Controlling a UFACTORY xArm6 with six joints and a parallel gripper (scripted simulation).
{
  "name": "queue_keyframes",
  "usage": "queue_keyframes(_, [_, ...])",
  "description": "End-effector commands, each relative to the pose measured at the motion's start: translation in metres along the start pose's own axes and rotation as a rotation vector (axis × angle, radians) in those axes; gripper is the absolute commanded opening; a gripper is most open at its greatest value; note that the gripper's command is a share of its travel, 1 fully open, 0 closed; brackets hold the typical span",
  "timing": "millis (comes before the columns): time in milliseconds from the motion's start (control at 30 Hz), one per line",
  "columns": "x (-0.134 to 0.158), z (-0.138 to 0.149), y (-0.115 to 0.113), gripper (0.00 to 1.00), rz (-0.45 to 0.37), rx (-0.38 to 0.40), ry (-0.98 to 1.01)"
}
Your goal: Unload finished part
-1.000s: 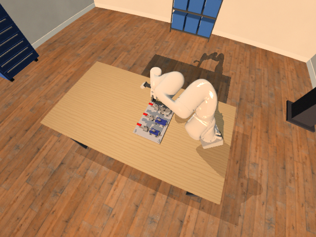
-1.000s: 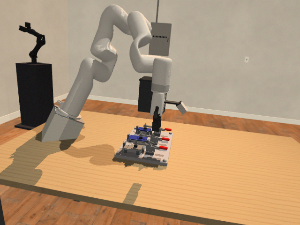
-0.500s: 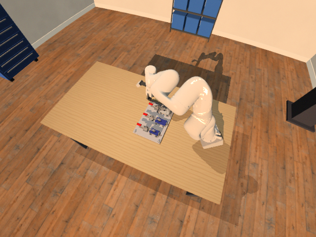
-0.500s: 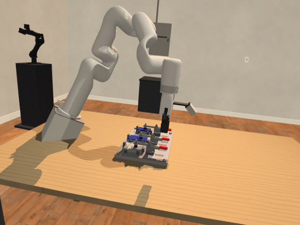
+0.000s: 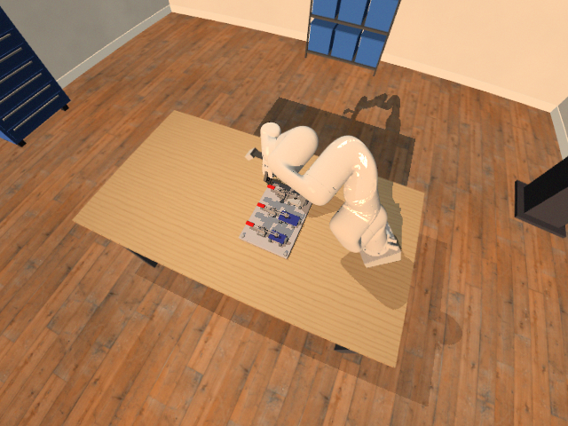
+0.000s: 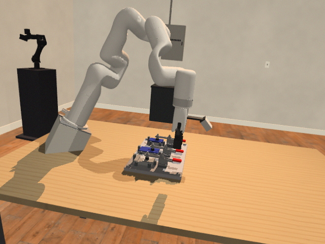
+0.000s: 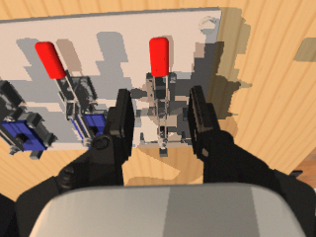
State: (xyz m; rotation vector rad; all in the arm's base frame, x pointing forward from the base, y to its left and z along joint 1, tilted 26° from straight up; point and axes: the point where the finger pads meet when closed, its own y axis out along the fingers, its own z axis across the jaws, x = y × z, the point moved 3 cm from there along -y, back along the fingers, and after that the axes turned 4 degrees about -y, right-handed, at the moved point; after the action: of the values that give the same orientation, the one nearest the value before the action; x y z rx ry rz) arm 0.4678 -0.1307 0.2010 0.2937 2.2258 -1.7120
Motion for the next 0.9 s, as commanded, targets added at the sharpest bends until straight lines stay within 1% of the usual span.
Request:
queue_keyframes(0, [-0.002, 0.000, 0.005, 0.47, 0.004, 0.002, -0.001])
queue_keyframes(233, [-0.002, 0.001, 0.031, 0.47, 0.004, 0.002, -0.001])
queue_keyframes(400, [-0.002, 0.001, 0.044, 0.47, 0.004, 0.002, -0.001])
queue_keyframes(500, [-0.002, 0.001, 0.048, 0.47, 0.004, 0.002, -0.001])
queue_keyframes(867, [-0.002, 0.001, 0.050, 0.47, 0.004, 0.002, -0.001])
